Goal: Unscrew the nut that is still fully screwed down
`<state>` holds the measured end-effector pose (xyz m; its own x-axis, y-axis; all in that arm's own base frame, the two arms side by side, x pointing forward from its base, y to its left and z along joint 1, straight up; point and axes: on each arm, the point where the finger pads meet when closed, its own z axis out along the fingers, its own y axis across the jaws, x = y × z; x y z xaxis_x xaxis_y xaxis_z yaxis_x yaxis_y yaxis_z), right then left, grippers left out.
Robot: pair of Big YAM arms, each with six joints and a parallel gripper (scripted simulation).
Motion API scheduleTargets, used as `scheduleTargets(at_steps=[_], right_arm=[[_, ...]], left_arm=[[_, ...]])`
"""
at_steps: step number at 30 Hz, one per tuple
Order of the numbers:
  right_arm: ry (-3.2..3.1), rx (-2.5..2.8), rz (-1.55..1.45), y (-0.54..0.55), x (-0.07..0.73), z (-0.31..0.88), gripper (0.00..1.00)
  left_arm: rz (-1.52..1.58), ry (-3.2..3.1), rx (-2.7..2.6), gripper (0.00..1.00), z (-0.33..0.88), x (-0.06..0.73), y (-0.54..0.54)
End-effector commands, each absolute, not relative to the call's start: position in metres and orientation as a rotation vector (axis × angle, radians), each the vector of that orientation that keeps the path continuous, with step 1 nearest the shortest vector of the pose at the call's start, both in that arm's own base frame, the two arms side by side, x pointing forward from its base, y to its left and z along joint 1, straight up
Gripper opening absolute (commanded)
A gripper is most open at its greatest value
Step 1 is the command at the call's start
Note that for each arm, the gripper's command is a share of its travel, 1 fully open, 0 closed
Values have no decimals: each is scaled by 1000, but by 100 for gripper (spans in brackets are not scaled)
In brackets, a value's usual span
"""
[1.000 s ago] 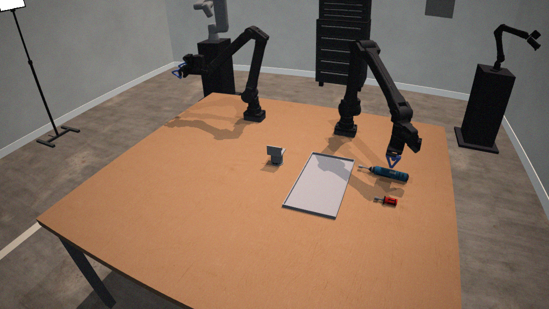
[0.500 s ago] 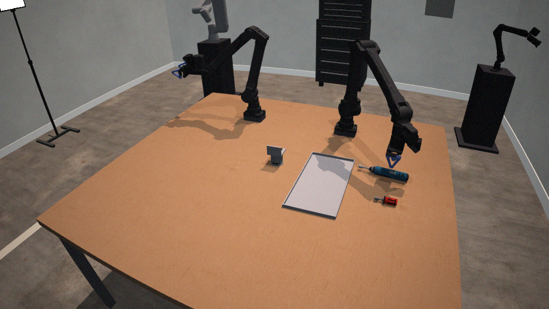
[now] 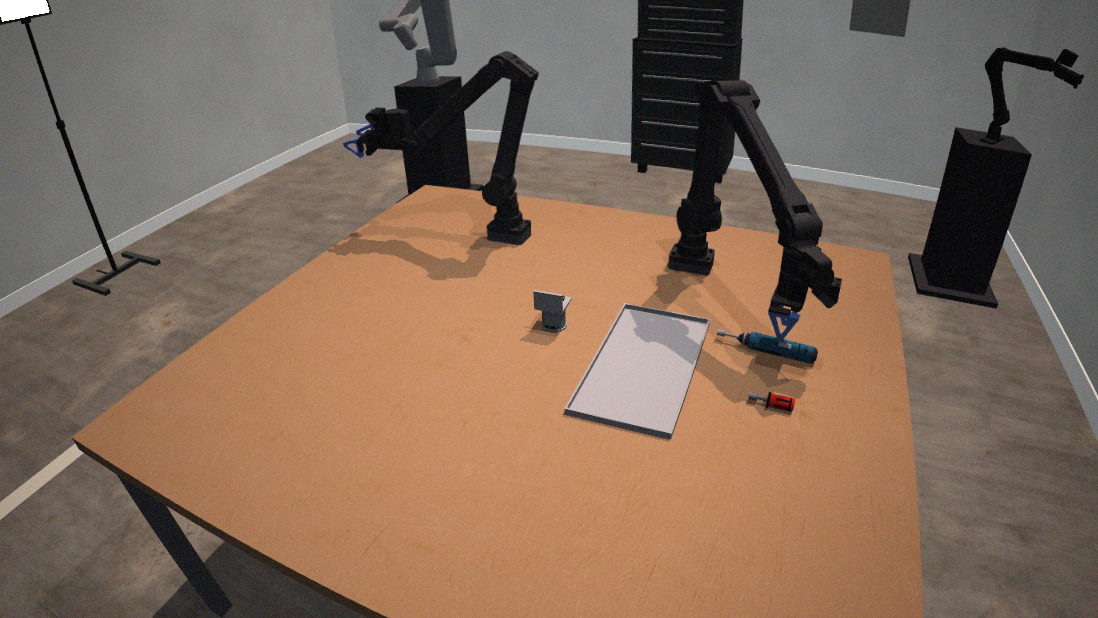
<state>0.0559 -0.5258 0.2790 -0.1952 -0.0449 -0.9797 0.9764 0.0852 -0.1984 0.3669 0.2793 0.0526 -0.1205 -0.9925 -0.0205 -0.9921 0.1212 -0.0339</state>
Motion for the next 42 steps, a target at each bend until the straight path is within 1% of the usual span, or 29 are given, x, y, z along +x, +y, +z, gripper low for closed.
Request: scheduleTargets(at_steps=[1,5,8,13,14,21,25,30,31,38,40,42], right_arm=[[1377,1007,-1312,-530,56,276,86],[1377,1007,-1312,-530,56,276,86],[1377,1007,-1312,-530,56,276,86],[1377,1007,-1312,-530,56,276,86],[1377,1007,-1312,-530,56,276,86],[1377,1007,-1312,-530,56,276,86],[1377,1007,-1312,-530,56,276,86],[1377,1007,-1312,-530,56,276,86],[1377,1007,-1312,-530,56,276,86],[1377,1007,-1312,-530,56,276,86],[1377,1007,-1312,-530,56,276,86],[1377,1007,-1312,-530,56,276,86]], left_arm=[[-40,2418,-1877,65,42,402,249],[-66,2463,-1704,65,37,437,223],[-91,2454,-1551,65,49,482,213],[-84,2435,-1578,65,49,477,224],[-94,2492,-1535,65,34,471,198],[-163,2534,-1231,65,31,521,130],[-210,2490,-1037,65,52,574,98],[-200,2477,-1066,65,52,572,111],[-203,2529,-1043,65,30,553,92],[-293,2520,-731,65,34,586,-1],[-328,2460,-634,65,59,618,-24],[-350,2447,-554,65,60,626,-49]])
